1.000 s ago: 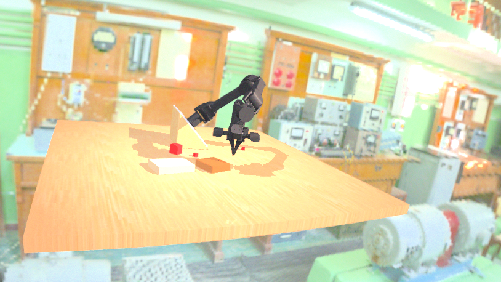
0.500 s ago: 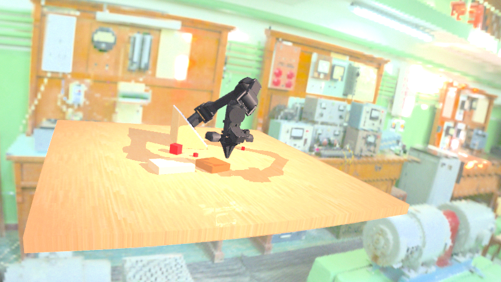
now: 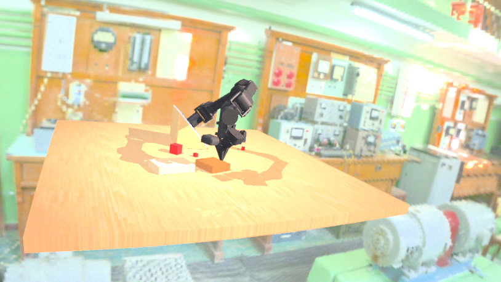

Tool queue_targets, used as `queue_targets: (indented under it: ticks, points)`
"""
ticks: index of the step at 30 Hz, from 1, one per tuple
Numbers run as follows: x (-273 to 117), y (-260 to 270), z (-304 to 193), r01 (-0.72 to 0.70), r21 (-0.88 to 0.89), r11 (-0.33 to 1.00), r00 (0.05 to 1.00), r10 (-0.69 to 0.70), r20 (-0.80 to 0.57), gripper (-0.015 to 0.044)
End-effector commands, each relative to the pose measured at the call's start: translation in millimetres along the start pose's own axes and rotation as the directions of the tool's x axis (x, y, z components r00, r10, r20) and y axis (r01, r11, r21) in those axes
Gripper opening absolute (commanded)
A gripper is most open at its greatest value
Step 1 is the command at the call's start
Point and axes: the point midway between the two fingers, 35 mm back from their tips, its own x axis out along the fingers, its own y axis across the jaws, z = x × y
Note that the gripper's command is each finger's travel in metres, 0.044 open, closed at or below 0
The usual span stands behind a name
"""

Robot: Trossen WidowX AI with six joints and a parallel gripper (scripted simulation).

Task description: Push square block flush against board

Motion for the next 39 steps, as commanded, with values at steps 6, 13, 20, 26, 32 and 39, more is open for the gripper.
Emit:
queue_targets:
  ticks: [6,13,20,26,32,39]
  points:
    - [55,-1,1,0.001,-0.017,1.0,1.0,-0.001,-0.003,0.0]
    - [54,-1,-1,0.001,-0.017,1.0,1.0,-0.001,-0.003,0.0]
    - [54,-2,-6,0.001,-0.017,1.0,1.0,-0.001,-0.003,0.0]
    - [54,-3,-11,0.001,-0.017,1.0,1.0,-0.001,-0.003,0.0]
    - [54,-3,-17,0.002,-0.016,1.0,1.0,-0.002,-0.004,0.0]
    - [54,-4,-23,0.002,-0.016,1.0,1.0,-0.002,-0.004,0.0]
